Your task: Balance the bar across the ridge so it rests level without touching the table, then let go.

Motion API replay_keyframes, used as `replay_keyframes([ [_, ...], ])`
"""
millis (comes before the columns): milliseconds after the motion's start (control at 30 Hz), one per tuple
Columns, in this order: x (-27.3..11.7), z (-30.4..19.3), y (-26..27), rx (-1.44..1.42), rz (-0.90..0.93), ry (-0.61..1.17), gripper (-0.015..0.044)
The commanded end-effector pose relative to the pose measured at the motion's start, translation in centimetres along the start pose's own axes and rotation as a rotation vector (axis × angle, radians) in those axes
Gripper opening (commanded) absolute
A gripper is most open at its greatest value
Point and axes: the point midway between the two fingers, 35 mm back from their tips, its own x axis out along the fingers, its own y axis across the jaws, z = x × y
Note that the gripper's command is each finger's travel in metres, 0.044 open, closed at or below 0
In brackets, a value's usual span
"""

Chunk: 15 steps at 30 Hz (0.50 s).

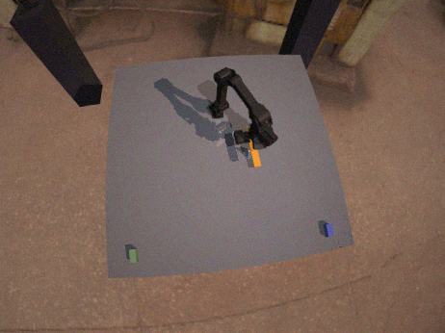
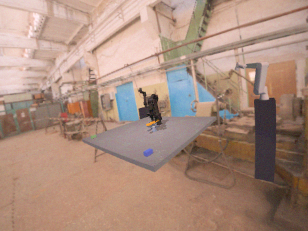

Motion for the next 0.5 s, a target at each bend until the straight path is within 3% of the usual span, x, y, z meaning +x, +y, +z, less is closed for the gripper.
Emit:
replay_keyframes([
  [0,0.8,0.0,0.0,0.004,-0.004,0.009,0.0000],
  [467,3.1,-0.2,-0.1,0.002,-0.005,0.009,0.0000],
])
